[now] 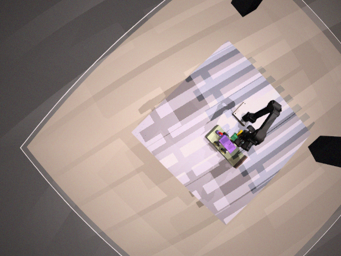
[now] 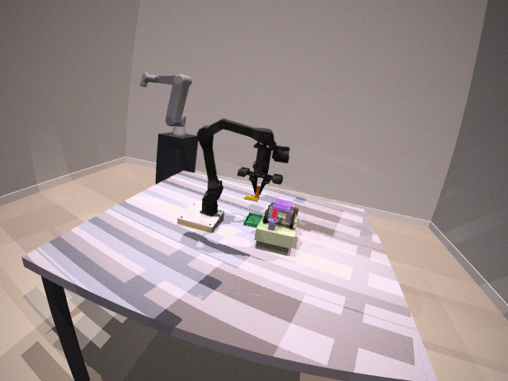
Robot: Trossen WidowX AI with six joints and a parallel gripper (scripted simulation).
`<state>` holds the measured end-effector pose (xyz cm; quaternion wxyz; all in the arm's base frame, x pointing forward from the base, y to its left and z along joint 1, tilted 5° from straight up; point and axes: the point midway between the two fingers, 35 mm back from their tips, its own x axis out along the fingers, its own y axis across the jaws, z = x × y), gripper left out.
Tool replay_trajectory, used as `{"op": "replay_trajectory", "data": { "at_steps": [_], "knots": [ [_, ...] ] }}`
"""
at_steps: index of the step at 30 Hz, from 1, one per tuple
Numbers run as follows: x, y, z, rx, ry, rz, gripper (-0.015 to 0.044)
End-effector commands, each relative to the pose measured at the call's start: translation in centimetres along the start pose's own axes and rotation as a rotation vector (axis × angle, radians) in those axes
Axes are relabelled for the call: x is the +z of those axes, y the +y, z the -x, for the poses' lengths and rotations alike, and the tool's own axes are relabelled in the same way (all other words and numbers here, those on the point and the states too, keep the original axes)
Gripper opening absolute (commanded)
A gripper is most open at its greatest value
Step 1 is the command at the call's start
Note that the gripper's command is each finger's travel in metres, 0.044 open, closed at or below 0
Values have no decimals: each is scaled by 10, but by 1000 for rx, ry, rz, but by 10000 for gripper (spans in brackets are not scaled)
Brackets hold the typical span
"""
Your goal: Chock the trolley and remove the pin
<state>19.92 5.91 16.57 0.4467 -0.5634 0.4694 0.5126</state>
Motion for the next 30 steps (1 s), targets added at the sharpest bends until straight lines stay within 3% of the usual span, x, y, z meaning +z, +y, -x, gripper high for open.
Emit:
{"op": "replay_trajectory", "data": {
  "at_steps": [1, 30],
  "knots": [
    [16, -4, -1, 0, 1, -5, 0],
    [124, -30, -10, -2, -9, -5, 0]
  ]
}}
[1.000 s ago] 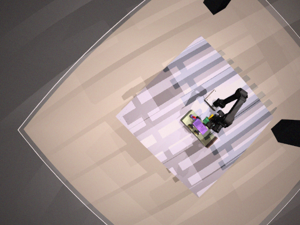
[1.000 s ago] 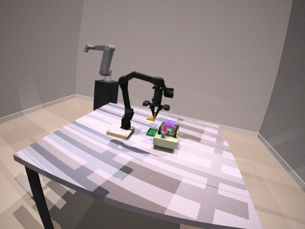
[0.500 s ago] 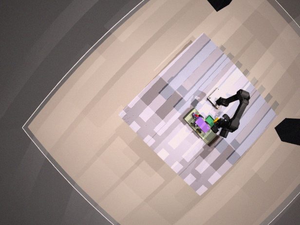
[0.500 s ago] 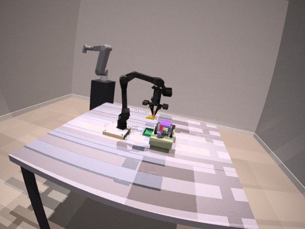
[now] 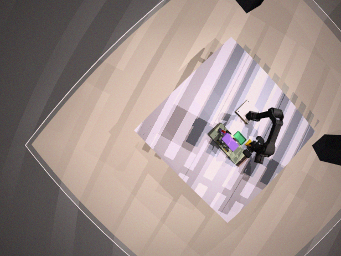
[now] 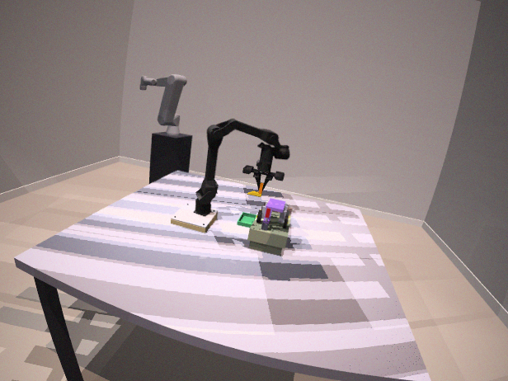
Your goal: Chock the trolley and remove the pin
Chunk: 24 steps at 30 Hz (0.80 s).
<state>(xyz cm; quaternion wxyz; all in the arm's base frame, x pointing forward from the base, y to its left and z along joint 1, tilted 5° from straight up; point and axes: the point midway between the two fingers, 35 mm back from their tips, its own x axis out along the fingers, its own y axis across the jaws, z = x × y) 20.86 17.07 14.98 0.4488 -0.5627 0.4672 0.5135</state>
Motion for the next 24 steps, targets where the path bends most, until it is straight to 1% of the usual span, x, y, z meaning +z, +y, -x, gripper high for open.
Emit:
{"op": "replay_trajectory", "data": {
  "at_steps": [1, 6, 24],
  "knots": [
    [18, -4, -2, 1, -4, -5, 0],
    [23, -5, -2, 3, -1, 41, 0],
    [25, -5, -3, 29, 38, 673, 0]
  ]
}}
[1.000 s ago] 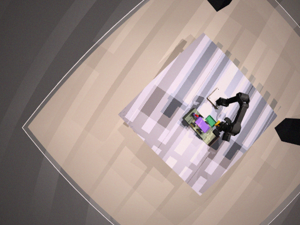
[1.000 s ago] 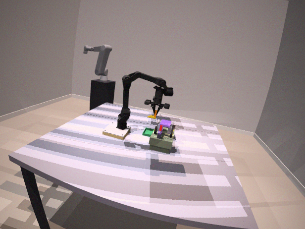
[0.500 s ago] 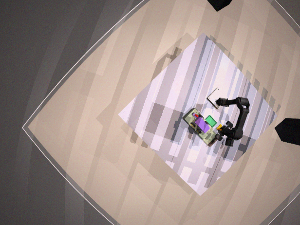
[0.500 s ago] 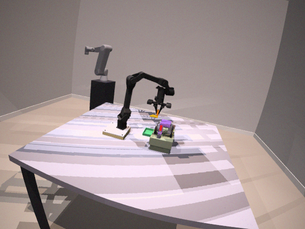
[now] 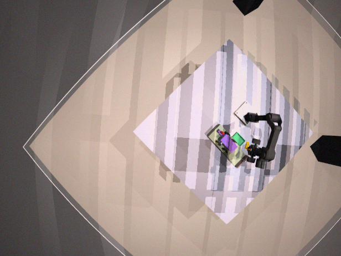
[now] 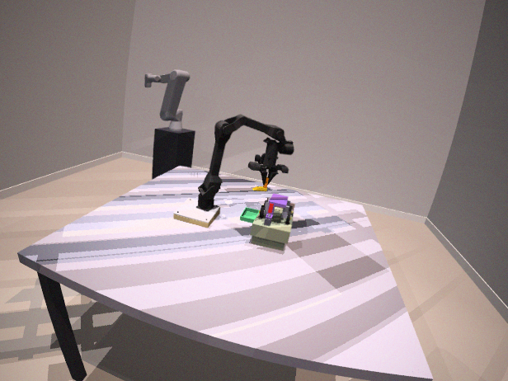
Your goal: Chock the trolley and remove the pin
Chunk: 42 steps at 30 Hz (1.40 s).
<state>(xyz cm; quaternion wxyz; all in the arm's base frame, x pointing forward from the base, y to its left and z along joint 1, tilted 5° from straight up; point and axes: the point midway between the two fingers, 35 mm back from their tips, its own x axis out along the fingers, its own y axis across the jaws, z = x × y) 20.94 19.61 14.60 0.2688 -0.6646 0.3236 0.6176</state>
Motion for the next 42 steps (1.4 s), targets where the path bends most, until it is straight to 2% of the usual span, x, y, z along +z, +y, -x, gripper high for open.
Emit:
{"op": "replay_trajectory", "data": {
  "at_steps": [1, 24, 42],
  "knots": [
    [0, -1, 0, 10, 12, 164, 0],
    [2, -2, 0, 64, 46, 994, 0],
    [-9, -24, -5, 64, 48, 1018, 0]
  ]
}}
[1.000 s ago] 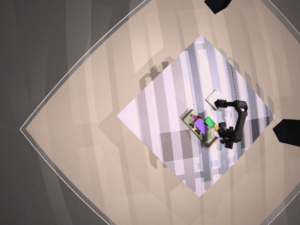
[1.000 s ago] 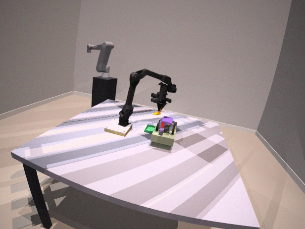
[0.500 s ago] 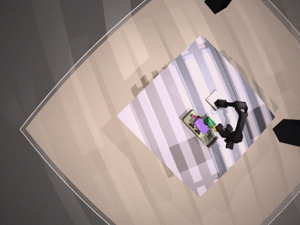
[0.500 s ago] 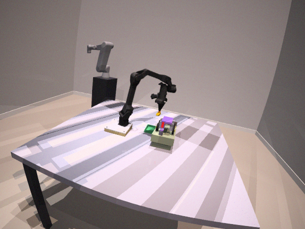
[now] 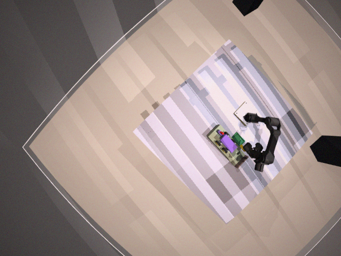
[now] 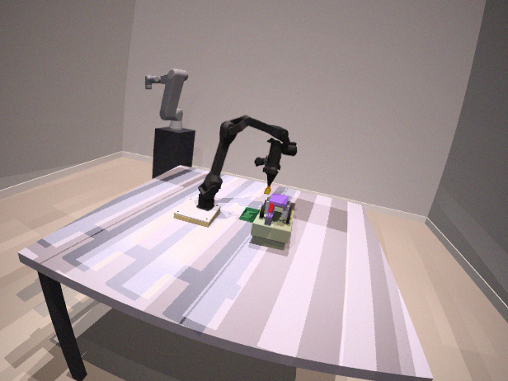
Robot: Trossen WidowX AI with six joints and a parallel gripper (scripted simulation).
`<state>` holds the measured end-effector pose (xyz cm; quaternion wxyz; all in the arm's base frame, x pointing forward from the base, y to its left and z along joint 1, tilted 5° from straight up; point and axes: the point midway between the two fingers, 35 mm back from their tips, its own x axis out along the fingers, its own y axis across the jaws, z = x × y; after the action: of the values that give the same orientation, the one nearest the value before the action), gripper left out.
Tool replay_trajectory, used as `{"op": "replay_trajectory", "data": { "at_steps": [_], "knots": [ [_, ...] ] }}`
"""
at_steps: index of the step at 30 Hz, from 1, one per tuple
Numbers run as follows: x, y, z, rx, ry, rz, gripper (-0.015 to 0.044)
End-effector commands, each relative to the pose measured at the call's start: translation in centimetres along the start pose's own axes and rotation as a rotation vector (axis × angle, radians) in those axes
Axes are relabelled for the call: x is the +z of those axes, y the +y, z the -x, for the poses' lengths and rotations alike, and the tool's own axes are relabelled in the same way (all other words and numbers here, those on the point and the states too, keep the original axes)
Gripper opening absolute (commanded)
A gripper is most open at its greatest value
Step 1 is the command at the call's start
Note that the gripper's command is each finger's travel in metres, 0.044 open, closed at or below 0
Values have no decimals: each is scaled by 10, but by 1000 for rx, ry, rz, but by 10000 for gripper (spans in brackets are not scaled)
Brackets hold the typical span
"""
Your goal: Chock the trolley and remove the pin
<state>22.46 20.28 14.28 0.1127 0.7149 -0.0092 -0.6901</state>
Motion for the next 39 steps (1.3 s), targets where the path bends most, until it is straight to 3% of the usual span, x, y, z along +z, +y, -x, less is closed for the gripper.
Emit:
{"op": "replay_trajectory", "data": {
  "at_steps": [1, 39],
  "knots": [
    [-11, -1, -3, 3, 2, 6, 0],
    [-13, 2, -66, 4, 2, 6, 0]
  ]
}}
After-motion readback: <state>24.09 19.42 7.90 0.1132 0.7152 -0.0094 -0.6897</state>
